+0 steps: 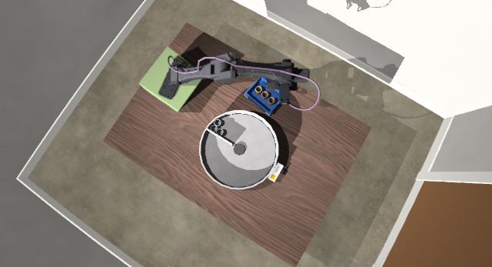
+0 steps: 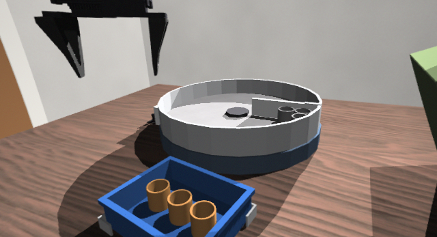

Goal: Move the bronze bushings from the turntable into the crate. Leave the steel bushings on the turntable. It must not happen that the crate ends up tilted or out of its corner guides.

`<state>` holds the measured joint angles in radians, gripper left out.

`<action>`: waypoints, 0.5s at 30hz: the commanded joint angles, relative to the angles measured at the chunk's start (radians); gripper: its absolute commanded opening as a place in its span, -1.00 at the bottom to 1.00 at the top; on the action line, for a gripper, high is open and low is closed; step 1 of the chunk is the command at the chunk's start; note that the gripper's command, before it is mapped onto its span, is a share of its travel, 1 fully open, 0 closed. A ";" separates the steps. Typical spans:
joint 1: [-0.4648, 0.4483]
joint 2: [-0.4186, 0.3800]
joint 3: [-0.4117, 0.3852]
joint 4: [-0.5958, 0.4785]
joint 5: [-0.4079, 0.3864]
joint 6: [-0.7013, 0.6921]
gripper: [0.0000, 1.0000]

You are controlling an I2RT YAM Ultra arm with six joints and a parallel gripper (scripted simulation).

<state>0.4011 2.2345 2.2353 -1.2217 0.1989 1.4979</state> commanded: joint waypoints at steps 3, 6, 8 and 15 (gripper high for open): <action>0.005 -0.027 0.032 -0.046 0.023 0.013 1.00; 0.005 -0.028 0.032 -0.047 0.023 0.013 1.00; 0.005 -0.028 0.032 -0.047 0.023 0.013 1.00; 0.005 -0.028 0.032 -0.047 0.023 0.012 1.00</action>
<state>0.4011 2.2429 2.2353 -1.2545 0.1993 1.5013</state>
